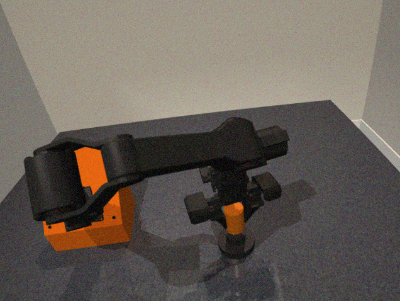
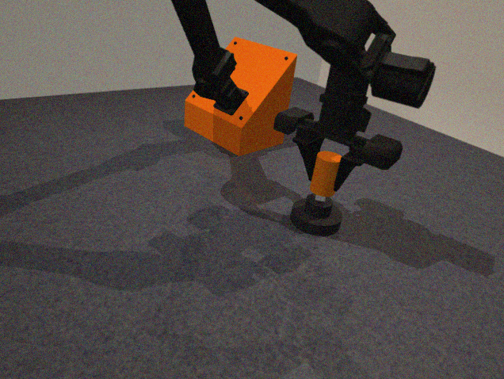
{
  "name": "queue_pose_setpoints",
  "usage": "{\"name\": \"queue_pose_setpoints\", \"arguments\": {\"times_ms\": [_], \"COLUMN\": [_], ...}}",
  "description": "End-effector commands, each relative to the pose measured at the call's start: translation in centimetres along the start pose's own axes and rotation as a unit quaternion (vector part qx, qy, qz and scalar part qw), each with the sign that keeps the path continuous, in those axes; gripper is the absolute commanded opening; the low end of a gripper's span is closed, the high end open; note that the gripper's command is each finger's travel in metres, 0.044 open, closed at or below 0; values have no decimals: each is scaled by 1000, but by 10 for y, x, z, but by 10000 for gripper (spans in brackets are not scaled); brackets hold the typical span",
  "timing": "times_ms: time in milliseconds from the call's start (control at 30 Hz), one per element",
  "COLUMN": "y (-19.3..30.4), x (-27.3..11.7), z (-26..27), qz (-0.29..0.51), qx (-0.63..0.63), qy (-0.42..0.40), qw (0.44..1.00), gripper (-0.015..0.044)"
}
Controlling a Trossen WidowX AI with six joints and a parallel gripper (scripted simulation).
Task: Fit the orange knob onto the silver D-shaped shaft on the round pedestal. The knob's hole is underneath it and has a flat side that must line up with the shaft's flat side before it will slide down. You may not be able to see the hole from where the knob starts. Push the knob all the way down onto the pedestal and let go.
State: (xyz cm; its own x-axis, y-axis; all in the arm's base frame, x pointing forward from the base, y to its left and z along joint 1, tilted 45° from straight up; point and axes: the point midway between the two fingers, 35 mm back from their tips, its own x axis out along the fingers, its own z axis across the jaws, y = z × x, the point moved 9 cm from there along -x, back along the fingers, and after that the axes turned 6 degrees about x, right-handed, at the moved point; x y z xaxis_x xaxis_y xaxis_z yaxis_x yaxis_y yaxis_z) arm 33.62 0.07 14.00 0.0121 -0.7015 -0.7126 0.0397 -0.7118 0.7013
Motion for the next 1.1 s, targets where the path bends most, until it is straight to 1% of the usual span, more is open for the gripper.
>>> {"name": "queue_pose_setpoints", "arguments": {"times_ms": [0,500,600,733,1067], "y": [1,1,1,0,1], "x": [1,-3,-4,-3,1], "z": [0,0,0,0,0], "qz": [1,1,1,1,2], "qx": [-3,-3,-30,-102,-108], "qy": [1,1,1,1,1], "qw": [1000,1000,1000,995,994], "gripper": [0,0,0,0,0]}}
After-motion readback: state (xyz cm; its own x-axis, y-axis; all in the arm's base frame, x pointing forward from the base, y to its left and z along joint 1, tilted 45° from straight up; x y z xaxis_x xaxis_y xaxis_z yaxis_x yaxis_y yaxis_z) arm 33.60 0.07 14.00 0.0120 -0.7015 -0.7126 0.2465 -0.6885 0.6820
